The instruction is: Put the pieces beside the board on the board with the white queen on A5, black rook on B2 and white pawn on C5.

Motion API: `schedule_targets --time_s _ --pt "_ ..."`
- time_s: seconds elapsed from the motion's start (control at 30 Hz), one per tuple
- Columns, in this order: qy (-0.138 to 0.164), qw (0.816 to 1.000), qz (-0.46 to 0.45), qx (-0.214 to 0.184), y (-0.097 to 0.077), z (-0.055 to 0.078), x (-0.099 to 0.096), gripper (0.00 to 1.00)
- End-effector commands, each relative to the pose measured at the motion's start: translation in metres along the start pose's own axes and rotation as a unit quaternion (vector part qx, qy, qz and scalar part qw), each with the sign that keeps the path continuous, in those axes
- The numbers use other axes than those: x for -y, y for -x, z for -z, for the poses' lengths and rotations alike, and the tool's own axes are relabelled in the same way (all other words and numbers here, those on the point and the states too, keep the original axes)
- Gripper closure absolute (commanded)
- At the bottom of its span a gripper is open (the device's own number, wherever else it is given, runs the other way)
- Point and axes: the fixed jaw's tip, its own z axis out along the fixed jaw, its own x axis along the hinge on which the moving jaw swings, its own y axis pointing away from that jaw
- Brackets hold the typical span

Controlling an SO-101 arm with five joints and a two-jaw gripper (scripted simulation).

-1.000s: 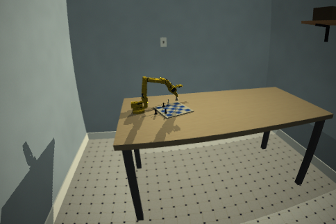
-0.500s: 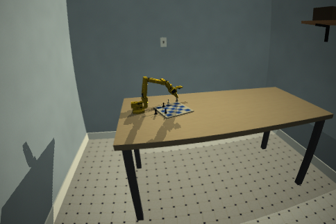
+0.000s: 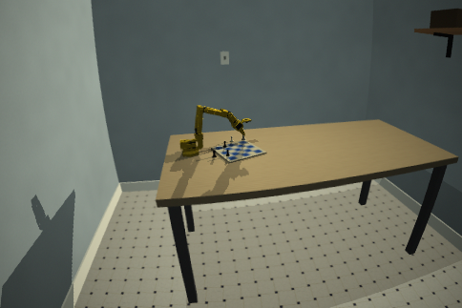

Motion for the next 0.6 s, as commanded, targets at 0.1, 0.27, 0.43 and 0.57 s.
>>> schedule_targets --time_s 0.1,0.27,0.43,0.57 --pt "0.003 1.000 -0.001 -0.015 -0.0114 -0.0063 -0.0028 1.00" --pt "0.003 1.000 -0.001 -0.015 -0.0152 -0.0077 -0.0029 1.00" --pt "0.003 1.000 -0.001 -0.015 -0.0151 -0.0077 -0.0029 1.00" --pt "0.003 1.000 -0.001 -0.015 -0.0146 -0.0071 -0.0029 1.00"
